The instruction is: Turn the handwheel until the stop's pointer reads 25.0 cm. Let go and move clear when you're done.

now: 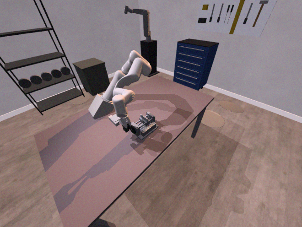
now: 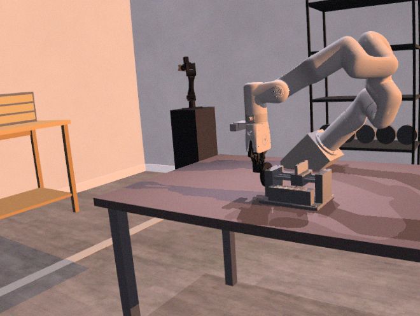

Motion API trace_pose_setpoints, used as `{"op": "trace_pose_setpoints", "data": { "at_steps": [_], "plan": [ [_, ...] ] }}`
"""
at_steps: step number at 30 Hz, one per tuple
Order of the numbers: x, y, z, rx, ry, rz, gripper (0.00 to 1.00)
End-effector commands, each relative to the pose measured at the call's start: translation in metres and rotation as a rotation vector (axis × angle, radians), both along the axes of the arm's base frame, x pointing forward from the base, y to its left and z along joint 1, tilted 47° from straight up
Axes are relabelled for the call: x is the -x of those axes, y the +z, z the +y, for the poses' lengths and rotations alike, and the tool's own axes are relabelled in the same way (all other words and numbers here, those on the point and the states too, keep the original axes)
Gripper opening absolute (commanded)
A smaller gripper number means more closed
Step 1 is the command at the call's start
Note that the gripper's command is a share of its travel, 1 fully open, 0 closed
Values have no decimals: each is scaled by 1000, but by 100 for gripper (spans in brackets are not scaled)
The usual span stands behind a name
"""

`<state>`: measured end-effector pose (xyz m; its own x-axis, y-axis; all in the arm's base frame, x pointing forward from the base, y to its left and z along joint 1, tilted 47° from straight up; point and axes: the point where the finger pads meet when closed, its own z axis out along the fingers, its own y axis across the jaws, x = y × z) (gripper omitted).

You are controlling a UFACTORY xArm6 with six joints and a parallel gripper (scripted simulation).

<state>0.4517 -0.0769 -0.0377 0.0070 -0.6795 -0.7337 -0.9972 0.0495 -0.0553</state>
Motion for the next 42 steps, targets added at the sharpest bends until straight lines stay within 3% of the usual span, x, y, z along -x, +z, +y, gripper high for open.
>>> {"op": "trace_pose_setpoints", "data": {
  "at_steps": [1,20,21,42],
  "plan": [
    [-1,1,-1,2,-1,-2,6],
    [-1,1,-1,2,-1,-2,6],
    [-1,1,-1,2,-1,-2,57],
    [-1,1,-1,2,-1,-2,57]
  ]
}}
